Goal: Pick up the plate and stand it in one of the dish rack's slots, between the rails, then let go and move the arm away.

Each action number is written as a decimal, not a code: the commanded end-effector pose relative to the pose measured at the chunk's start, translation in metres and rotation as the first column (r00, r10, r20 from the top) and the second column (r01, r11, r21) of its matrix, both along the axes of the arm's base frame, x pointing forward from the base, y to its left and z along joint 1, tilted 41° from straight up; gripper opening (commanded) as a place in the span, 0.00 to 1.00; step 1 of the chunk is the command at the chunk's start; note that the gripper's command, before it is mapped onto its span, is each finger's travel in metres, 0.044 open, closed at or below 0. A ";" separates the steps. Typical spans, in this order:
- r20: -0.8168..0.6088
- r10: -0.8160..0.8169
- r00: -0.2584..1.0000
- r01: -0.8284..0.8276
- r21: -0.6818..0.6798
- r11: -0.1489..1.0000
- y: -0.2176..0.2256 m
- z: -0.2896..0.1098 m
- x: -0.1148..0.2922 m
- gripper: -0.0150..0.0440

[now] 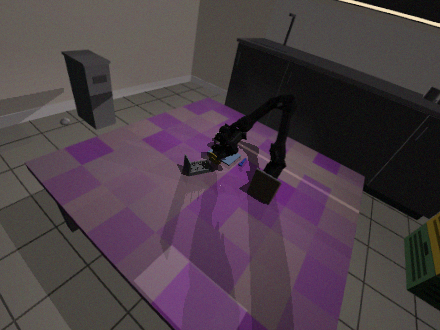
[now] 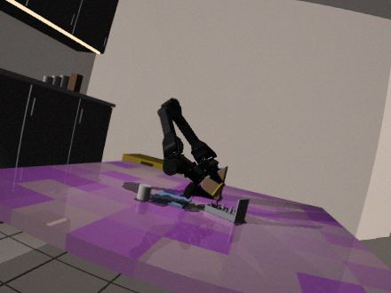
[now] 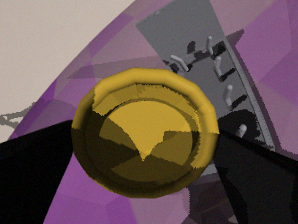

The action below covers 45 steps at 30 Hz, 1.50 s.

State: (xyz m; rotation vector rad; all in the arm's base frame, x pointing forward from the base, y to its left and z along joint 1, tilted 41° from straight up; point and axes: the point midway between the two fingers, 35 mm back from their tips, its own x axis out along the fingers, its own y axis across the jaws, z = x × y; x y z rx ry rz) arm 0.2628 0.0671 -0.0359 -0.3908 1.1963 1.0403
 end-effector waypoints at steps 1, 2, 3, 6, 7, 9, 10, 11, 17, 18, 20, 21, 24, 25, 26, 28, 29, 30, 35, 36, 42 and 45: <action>0.086 0.066 0.994 -0.072 0.063 0.995 -0.004 0.000 -0.002 0.25; 0.108 0.080 0.991 -0.088 0.074 0.993 -0.005 0.000 -0.001 0.25; 0.131 0.093 0.987 -0.104 0.084 0.991 -0.006 0.000 -0.001 0.25; 0.204 0.129 0.971 -0.153 0.108 0.982 -0.009 0.001 0.000 0.25; 0.229 0.140 0.963 -0.169 0.115 0.979 -0.010 0.002 0.000 0.25; 0.279 0.161 0.947 -0.202 0.125 0.971 -0.012 0.003 0.001 0.25; 0.305 0.171 0.937 -0.218 0.128 0.968 -0.014 0.003 0.001 0.25; 0.330 0.180 0.926 -0.234 0.131 0.963 -0.015 0.004 0.001 0.25; 0.485 0.229 0.844 -0.326 0.125 0.937 -0.022 0.008 0.002 0.25; 0.510 0.236 0.827 -0.341 0.120 0.932 -0.023 0.009 0.002 0.25; 0.559 0.250 0.791 -0.368 0.108 0.923 -0.026 0.010 0.002 0.25; 0.583 0.256 0.771 -0.381 0.101 0.919 -0.027 0.011 0.002 0.25; 0.648 0.273 0.711 -0.416 0.074 0.906 -0.031 0.014 0.002 0.25; 0.659 0.276 0.699 -0.422 0.069 0.904 -0.032 0.015 0.002 0.25; 0.663 0.277 0.696 -0.423 0.067 0.903 -0.032 0.015 0.001 0.25; 0.663 0.277 0.696 -0.423 0.067 0.903 -0.032 0.015 0.001 0.25; 0.663 0.277 0.696 -0.423 0.067 0.903 -0.032 0.015 0.001 0.25; 0.663 0.277 0.696 -0.423 0.067 0.903 -0.032 0.015 0.001 0.25; 0.663 0.277 0.696 -0.423 0.067 0.903 -0.032 0.015 0.001 0.25; 0.663 0.277 0.696 -0.423 0.067 0.903 -0.032 0.015 0.001 0.25; 0.657 0.277 0.701 -0.418 0.064 0.906 -0.022 0.007 0.007 0.25; 0.657 0.277 0.701 -0.418 0.064 0.906 -0.021 0.007 0.008 0.25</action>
